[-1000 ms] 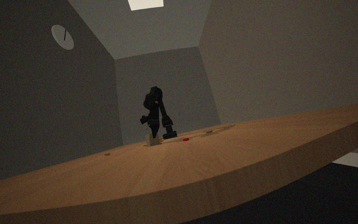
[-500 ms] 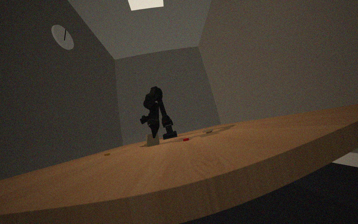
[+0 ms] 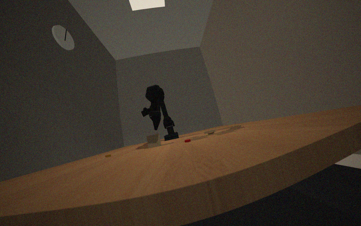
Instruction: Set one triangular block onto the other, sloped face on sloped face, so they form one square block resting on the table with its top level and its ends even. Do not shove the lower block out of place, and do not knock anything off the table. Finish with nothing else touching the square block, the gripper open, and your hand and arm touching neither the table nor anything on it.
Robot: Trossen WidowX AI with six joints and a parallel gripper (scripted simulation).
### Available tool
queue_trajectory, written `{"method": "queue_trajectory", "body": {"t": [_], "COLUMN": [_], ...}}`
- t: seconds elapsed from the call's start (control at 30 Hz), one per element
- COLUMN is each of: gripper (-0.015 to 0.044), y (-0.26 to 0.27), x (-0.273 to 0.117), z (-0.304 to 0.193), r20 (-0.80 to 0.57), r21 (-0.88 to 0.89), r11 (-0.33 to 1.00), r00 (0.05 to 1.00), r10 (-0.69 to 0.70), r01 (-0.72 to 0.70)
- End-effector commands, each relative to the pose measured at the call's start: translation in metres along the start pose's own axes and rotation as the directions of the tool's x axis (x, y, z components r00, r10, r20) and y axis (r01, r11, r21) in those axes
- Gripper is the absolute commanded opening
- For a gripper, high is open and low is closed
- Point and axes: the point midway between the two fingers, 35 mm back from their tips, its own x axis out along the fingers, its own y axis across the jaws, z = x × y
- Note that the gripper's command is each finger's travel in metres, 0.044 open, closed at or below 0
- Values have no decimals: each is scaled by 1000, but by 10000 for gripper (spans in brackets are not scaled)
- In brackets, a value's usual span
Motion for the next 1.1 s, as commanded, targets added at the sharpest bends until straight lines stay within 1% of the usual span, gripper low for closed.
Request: {"method": "queue_trajectory", "body": {"t": [0.0, 0.13, 0.17, 1.07], "gripper": [440, 440, 440, 440], "y": [-3, -4, 2, 2], "x": [-53, -56, -53, -53], "z": [1, 0, 1, 1], "r20": [9, 8, 11, 11], "r21": [9, 9, 3, 3], "r11": [1000, 1000, 998, 998], "r00": [1000, 1000, 998, 998], "r10": [30, 30, 57, 57], "r01": [-30, -30, -57, -57]}}
